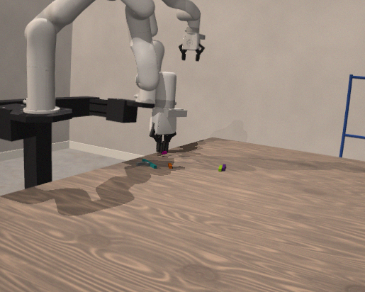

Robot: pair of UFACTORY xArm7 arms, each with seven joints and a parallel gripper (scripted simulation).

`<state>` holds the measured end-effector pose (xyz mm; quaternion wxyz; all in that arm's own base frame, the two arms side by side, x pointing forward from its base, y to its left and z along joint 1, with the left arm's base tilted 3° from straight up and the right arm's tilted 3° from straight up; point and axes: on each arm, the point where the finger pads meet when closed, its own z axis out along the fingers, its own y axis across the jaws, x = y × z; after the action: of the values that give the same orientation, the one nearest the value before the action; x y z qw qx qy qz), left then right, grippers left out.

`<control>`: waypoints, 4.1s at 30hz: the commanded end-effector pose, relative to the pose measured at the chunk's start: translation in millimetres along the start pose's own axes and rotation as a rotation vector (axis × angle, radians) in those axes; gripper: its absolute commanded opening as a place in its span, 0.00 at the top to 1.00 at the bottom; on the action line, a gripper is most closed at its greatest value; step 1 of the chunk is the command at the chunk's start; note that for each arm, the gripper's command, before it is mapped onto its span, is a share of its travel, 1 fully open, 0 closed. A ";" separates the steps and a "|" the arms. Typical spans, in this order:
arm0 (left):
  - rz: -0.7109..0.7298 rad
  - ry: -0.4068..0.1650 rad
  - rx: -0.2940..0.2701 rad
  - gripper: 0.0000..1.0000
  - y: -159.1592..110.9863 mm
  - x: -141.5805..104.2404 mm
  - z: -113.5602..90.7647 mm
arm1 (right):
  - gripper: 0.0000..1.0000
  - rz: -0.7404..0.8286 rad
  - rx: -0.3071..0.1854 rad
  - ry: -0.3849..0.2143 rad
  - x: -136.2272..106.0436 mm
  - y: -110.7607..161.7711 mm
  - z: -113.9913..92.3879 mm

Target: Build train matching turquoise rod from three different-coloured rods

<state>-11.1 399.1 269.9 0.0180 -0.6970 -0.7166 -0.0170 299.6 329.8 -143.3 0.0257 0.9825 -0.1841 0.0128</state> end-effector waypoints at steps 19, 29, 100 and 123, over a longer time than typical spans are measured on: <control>0.000 0.005 -0.001 0.00 0.1 1.2 -1.9 | 0.83 0.000 0.003 0.001 0.5 -1.4 -0.7; 0.000 0.005 -0.001 0.00 0.1 1.2 -1.9 | 0.83 0.000 0.003 0.001 0.5 -1.4 4.8; 0.000 0.005 -0.001 0.00 0.1 1.2 -1.9 | 0.63 0.000 0.003 0.001 0.5 -1.4 10.8; 0.000 0.005 -0.001 0.00 0.1 1.2 -1.9 | 0.63 0.000 0.003 0.001 0.5 -1.4 -64.1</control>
<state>-11.1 399.1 269.9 0.0180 -0.6970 -0.7166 -0.0170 299.3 333.1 -95.2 0.0249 0.9825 -0.1842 0.0128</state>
